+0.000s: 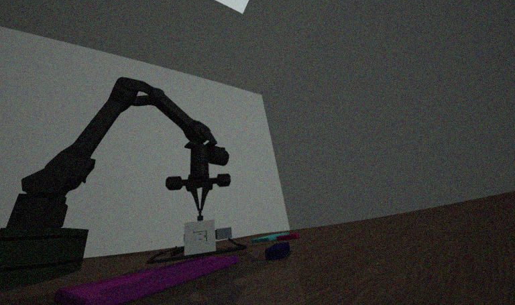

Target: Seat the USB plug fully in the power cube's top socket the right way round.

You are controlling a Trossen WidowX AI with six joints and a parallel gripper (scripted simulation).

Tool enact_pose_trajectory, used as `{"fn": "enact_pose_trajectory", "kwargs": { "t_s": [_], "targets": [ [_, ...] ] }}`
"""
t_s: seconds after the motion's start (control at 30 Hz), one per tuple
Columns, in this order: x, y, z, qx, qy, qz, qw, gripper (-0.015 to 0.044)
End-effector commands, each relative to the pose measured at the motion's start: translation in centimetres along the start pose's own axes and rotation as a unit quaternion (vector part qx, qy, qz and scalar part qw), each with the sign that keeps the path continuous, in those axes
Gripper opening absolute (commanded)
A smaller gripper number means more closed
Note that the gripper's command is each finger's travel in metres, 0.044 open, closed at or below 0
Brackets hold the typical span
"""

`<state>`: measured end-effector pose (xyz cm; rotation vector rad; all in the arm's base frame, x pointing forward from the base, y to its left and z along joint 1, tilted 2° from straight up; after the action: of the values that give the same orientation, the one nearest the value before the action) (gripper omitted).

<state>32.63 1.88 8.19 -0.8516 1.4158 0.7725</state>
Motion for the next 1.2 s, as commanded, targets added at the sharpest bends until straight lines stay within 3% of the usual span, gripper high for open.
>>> {"fn": "enact_pose_trajectory", "kwargs": {
  "t_s": [0.0,1.17],
  "targets": [
    [0.18,-0.03,0.01,0.001,0.000,0.000,1.000,0.0000],
    [0.57,-0.03,0.01,0.001,0.000,0.000,1.000,0.0000]
  ]
}}
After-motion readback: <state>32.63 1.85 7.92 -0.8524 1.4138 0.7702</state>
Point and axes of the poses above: the point midway between the two fingers, 35 mm back from their tips, its own x axis out along the fingers, its own y axis across the jaws, z = x × y, the point moved 1 cm from there along -x, back along the fingers, and after that the axes turned 5 degrees about x, right-handed, at the moved point
